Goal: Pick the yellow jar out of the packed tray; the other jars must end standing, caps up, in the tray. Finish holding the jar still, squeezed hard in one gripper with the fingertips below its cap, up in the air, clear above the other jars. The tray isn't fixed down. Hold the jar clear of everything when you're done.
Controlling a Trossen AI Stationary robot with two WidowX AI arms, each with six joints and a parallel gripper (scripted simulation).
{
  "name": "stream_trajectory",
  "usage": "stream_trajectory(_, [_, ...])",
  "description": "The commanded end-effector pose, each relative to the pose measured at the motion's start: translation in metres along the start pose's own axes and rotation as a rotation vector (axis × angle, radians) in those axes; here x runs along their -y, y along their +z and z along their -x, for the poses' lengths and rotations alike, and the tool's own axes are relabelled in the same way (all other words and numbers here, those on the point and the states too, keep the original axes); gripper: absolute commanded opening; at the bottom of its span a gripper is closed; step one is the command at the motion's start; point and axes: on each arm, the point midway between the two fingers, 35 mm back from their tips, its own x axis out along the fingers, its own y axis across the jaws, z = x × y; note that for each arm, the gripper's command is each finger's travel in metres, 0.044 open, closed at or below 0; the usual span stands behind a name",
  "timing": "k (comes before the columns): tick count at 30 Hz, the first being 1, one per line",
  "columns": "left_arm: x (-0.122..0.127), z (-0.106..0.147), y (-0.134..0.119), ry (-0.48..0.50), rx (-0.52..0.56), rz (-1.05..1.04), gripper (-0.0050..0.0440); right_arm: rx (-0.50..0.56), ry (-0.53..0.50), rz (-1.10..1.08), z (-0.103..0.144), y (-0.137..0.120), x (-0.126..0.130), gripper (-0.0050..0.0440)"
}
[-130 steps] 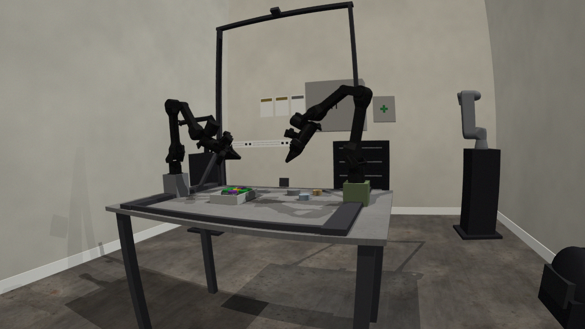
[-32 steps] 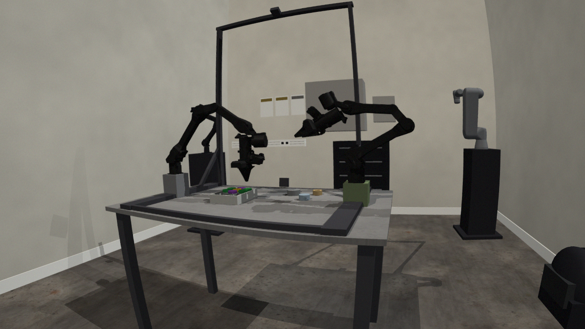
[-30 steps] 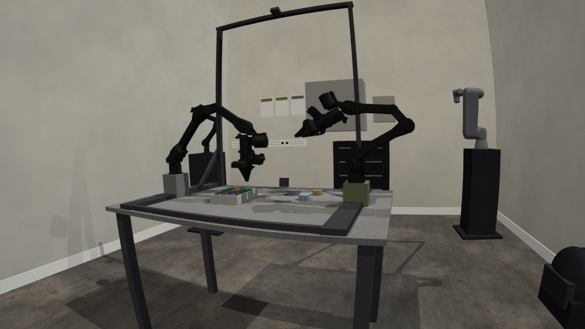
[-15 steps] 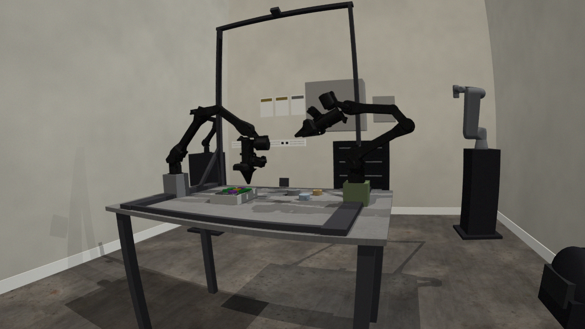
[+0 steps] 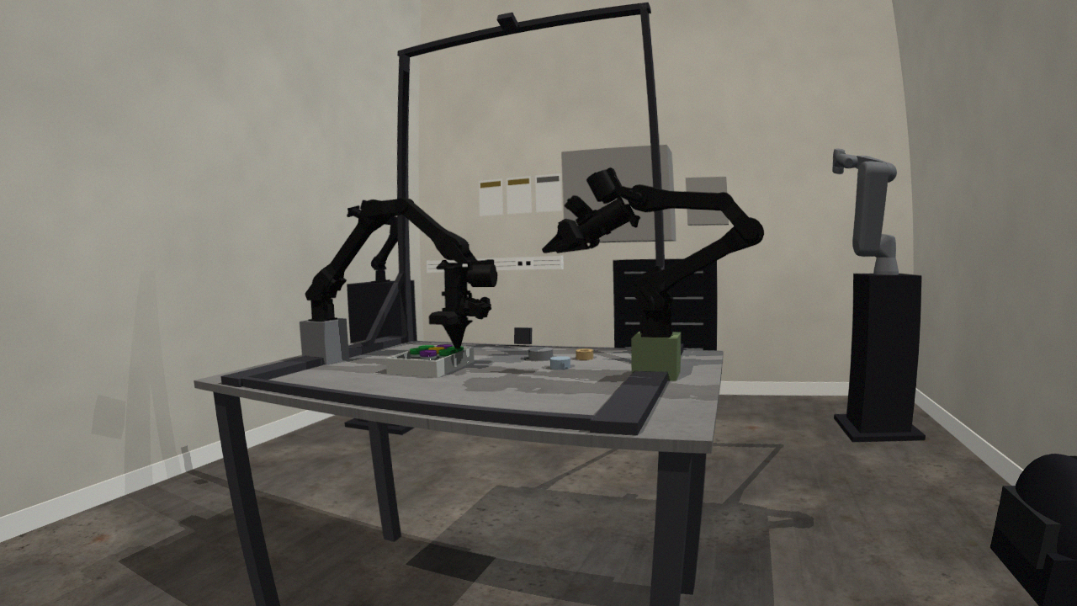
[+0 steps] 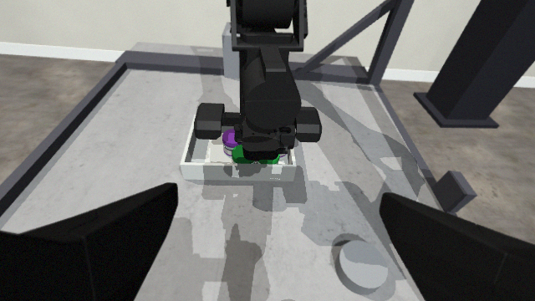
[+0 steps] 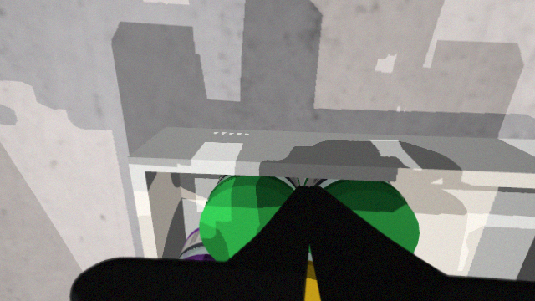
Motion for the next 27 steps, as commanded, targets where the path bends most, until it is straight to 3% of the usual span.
stream_trajectory(1, [-0.001, 0.003, 0.006, 0.005, 0.02, 0.004, 0.044, 0.018, 0.0, -0.003, -0.001, 0.003, 0.0, -0.005])
stream_trajectory(4, [-0.001, 0.003, 0.006, 0.005, 0.02, 0.004, 0.044, 0.024, 0.002, -0.003, -0.001, 0.004, 0.0, -0.005])
stream_trajectory(5, [-0.001, 0.003, 0.006, 0.005, 0.02, 0.004, 0.044, 0.037, 0.003, -0.003, 0.003, 0.007, -0.001, 0.0024])
stream_trajectory(10, [-0.001, 0.003, 0.006, 0.005, 0.02, 0.004, 0.044, 0.043, 0.004, -0.003, 0.007, 0.006, 0.0, 0.0144])
stream_trajectory(12, [-0.001, 0.003, 0.006, 0.005, 0.02, 0.004, 0.044, 0.043, 0.004, -0.003, 0.007, 0.006, 0.0, 0.0144])
stream_trajectory(16, [-0.001, 0.003, 0.006, 0.005, 0.02, 0.004, 0.044, 0.043, 0.004, -0.003, 0.006, 0.008, 0.0, 0.024])
stream_trajectory(27, [-0.001, 0.003, 0.006, 0.005, 0.02, 0.004, 0.044, 0.049, 0.004, -0.002, 0.01, 0.006, 0.0, 0.025])
